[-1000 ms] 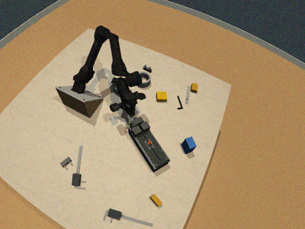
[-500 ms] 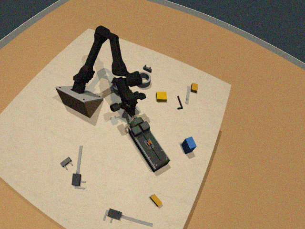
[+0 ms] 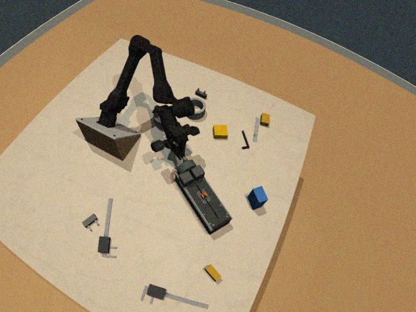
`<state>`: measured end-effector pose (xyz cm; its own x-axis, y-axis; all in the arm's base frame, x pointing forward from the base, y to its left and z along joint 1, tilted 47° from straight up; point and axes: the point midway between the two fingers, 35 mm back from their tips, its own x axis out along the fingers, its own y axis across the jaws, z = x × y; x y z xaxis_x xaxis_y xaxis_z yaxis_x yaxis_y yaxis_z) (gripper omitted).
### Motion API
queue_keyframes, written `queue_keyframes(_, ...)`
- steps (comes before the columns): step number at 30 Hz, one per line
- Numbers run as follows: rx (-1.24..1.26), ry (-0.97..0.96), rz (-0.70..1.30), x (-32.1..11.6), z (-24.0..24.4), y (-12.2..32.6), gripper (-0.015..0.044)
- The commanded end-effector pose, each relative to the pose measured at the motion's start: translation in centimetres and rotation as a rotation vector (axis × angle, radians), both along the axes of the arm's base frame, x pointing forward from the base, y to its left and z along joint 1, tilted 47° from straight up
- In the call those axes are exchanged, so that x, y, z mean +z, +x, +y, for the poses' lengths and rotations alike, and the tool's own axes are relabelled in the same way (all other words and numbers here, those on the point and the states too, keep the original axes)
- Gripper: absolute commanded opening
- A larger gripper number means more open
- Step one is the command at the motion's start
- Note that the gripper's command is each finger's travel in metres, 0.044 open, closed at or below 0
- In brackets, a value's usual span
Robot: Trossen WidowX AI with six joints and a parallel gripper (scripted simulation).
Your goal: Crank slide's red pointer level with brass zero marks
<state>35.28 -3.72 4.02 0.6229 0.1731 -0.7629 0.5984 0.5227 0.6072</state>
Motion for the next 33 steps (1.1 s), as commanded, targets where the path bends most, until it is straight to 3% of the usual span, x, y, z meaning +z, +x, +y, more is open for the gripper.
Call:
queue_keyframes(1, 0.015, 0.008, -0.017, 0.5, 0.6, 0.6, 0.0000)
queue_keyframes(33, 0.015, 0.009, -0.018, 0.3, 2.1, 1.4, 0.0000)
